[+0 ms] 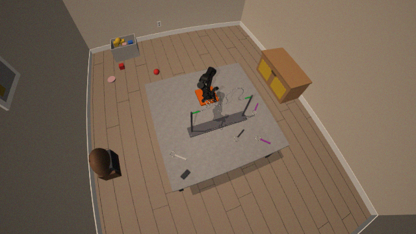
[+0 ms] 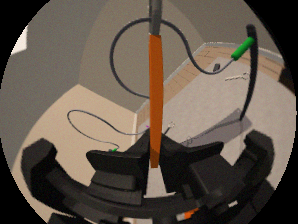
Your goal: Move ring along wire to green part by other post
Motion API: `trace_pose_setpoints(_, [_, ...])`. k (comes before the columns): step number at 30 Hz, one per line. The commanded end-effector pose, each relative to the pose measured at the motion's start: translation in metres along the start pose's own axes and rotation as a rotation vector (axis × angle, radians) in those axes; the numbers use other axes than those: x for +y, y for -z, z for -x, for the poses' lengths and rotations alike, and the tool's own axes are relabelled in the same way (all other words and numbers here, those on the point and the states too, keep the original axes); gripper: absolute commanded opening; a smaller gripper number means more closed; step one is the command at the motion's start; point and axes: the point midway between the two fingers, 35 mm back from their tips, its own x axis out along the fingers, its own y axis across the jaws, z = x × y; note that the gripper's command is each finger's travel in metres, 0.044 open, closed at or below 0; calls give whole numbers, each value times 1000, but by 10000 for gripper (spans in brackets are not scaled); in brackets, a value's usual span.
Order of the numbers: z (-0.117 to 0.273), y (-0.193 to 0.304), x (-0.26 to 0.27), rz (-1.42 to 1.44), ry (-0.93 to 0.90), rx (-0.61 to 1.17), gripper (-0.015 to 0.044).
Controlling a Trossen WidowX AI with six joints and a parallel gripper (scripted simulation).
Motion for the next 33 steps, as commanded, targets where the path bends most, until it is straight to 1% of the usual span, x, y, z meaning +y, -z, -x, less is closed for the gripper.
trace_pose_setpoints(1, [0,-1,-5,85,48,0,-150])
trace_pose_setpoints(33, [11,-20,-48,741,438,-5,-150])
